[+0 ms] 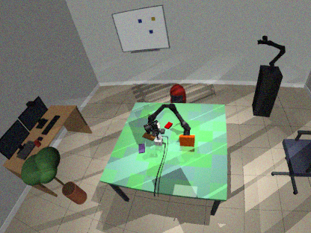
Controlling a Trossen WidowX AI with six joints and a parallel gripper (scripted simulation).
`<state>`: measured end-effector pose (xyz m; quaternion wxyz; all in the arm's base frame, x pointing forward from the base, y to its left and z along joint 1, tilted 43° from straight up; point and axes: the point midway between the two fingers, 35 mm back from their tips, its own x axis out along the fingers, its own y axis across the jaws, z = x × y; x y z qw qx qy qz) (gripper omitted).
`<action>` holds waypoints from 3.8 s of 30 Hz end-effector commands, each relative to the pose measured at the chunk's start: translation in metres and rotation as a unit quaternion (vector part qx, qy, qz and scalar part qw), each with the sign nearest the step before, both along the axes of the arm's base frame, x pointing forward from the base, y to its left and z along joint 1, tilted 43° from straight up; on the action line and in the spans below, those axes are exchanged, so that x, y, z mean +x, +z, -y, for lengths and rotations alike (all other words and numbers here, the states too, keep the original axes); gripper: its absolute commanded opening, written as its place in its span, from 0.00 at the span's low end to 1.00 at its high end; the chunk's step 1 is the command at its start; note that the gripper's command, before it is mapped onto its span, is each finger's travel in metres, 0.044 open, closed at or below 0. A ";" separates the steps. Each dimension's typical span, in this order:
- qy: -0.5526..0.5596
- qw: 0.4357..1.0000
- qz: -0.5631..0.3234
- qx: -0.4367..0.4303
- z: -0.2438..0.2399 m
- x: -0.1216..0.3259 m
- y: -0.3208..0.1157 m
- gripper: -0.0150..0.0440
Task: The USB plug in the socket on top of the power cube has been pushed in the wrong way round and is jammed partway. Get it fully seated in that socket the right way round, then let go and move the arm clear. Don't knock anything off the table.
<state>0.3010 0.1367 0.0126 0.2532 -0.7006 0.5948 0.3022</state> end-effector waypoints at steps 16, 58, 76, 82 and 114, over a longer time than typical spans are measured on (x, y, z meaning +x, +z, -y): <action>-0.003 1.000 0.006 -0.007 0.003 0.001 -0.001 0.25; -0.010 1.000 0.013 -0.015 0.009 0.001 -0.003 0.25; -0.012 1.000 0.015 -0.018 0.011 0.001 -0.004 0.25; -0.012 1.000 0.015 -0.018 0.011 0.001 -0.004 0.25; -0.012 1.000 0.015 -0.018 0.014 0.002 -0.007 0.25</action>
